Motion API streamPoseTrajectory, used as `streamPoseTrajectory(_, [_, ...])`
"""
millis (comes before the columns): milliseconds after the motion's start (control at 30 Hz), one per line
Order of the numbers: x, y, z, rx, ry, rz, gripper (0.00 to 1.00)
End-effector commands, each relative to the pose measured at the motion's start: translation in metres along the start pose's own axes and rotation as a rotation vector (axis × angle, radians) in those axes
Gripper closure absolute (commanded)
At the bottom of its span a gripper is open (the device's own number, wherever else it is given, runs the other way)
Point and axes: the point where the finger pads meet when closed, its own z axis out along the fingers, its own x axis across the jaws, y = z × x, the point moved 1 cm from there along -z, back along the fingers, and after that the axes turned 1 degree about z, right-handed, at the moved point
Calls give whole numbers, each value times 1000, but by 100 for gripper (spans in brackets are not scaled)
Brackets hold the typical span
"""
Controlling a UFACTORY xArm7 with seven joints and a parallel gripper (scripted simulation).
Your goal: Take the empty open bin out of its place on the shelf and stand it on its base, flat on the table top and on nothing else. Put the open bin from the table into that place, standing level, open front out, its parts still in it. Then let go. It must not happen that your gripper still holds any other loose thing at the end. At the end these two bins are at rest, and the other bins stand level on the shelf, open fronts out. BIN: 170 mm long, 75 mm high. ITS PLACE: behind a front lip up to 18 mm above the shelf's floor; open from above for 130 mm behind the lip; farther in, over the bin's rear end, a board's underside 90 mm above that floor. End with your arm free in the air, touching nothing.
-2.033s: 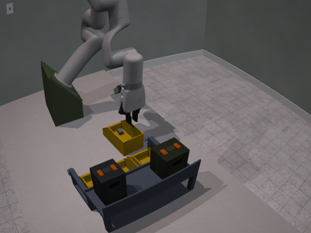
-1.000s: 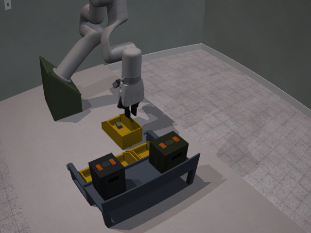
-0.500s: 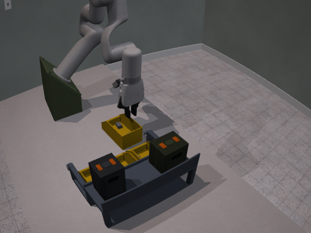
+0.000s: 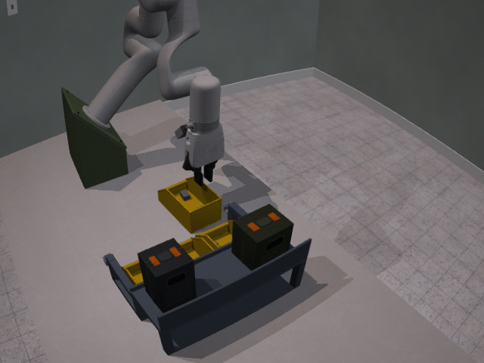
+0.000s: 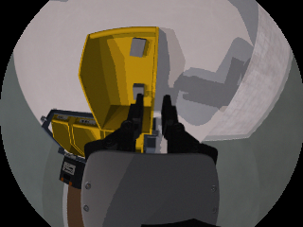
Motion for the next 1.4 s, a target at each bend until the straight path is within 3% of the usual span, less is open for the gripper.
streamPoseTrajectory(0, [0,1,4,-3,0,0,74])
streamPoseTrajectory(600, [0,1,28,-3,0,0,74])
streamPoseTrajectory(1367, [0,1,38,-3,0,0,74])
